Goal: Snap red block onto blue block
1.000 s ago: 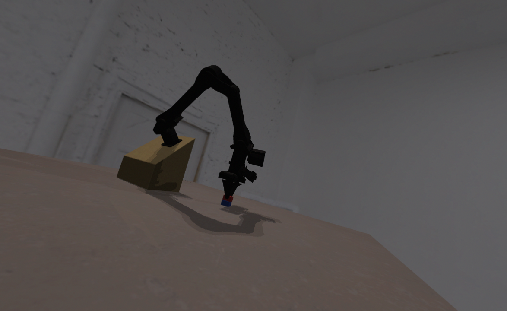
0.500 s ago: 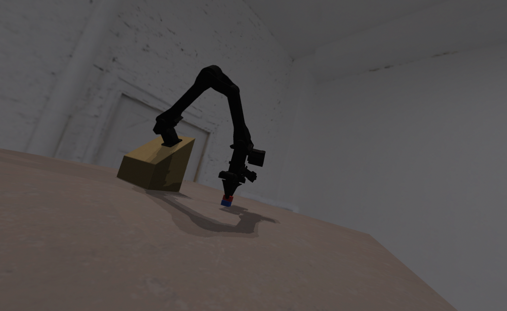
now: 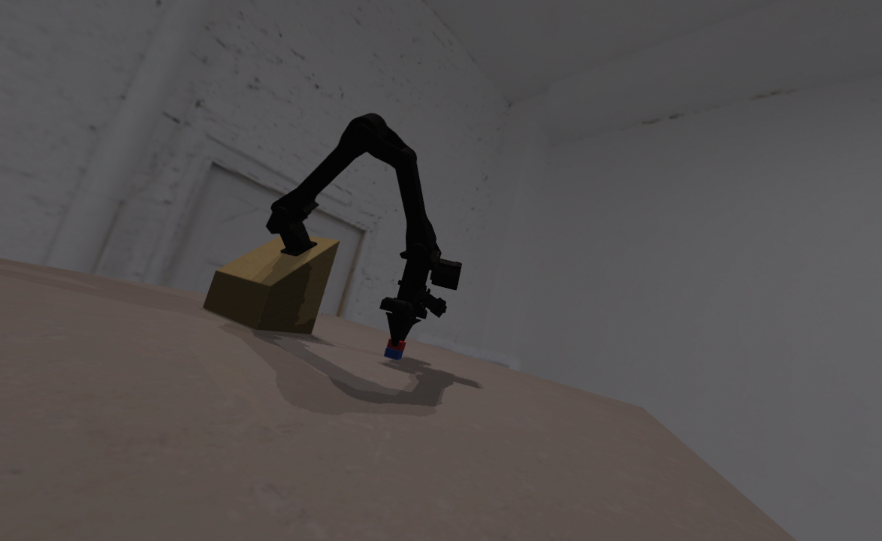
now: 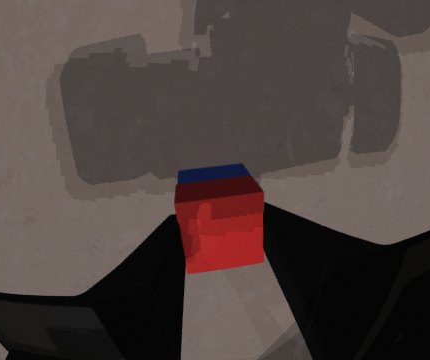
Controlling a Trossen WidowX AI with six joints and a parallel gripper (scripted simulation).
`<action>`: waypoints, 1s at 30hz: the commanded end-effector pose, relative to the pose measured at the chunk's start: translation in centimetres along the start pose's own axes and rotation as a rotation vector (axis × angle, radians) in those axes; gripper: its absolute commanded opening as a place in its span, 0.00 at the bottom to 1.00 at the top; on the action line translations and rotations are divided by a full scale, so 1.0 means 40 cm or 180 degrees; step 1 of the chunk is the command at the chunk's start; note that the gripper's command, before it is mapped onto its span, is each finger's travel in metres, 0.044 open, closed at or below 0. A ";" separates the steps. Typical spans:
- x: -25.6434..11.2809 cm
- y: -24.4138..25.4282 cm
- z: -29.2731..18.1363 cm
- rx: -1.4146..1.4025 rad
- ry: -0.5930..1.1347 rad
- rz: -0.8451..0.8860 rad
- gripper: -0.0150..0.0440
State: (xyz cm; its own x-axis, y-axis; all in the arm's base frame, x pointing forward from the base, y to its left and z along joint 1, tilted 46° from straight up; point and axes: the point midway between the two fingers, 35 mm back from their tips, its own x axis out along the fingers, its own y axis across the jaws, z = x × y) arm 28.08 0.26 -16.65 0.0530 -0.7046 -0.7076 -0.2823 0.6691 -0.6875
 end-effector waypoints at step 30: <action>0.003 0.000 0.002 -0.0006 -0.0008 0.0002 0.39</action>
State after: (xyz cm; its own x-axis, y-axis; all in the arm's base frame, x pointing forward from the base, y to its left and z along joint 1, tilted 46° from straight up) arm 28.17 0.19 -16.79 0.0563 -0.7035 -0.7085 -0.2862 0.6684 -0.6865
